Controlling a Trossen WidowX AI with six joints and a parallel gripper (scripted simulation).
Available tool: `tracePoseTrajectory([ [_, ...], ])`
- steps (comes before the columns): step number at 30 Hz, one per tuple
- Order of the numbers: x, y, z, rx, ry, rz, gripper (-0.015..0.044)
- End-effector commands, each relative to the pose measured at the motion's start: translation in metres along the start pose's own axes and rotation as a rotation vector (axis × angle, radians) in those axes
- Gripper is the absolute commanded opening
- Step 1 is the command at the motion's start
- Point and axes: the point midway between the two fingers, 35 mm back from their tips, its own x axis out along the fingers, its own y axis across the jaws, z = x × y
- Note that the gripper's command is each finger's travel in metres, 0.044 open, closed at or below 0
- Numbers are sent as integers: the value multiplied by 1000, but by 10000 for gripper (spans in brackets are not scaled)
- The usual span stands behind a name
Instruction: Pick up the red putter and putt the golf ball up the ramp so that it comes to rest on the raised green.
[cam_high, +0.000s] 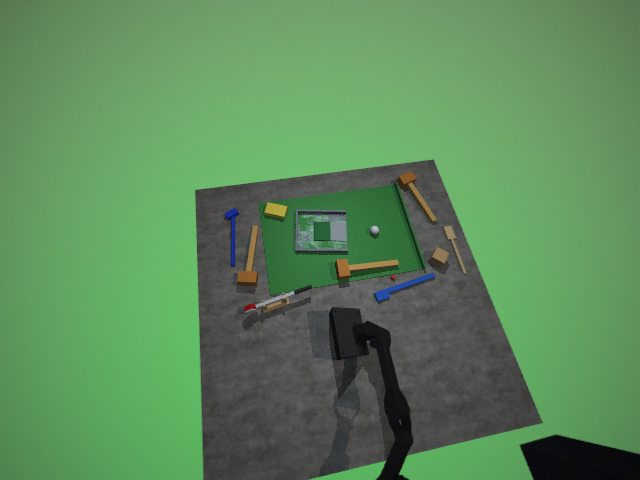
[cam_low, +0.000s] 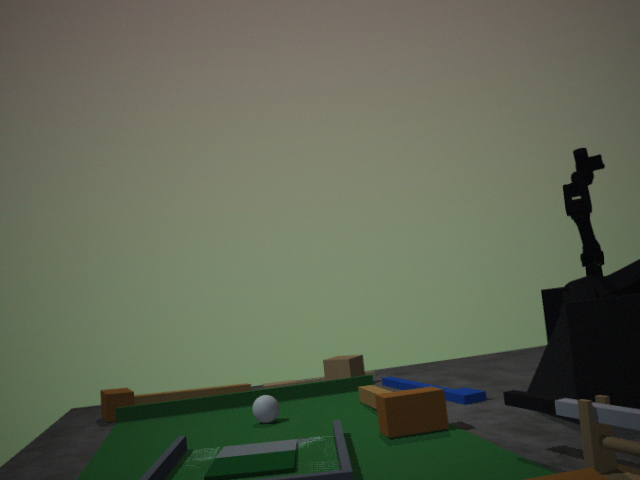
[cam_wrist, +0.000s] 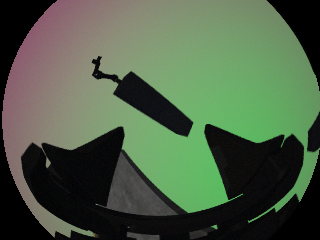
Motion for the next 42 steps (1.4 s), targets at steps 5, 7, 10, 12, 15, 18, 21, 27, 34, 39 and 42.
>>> tracePoseTrajectory([
  [5, -26, -8, 29, 25, -124, -49, 440],
  [7, -52, -8, 49, 0, -205, -81, 440],
  [10, -94, -8, 77, -40, -324, -139, 440],
  [12, -124, -8, 94, -66, -405, -184, 440],
  [15, -172, -7, 116, -104, -524, -260, 440],
  [18, -223, -6, 133, -139, -639, -346, 440],
  [21, -276, -3, 144, -171, -749, -442, 440],
  [27, -386, 7, 149, -216, -947, -662, 440],
  [34, -511, 24, 123, -223, -1130, -956, 440],
  [39, -594, 40, 84, -189, -1221, -1183, 440],
  [42, -639, 50, 53, -150, -1257, -1321, 440],
])
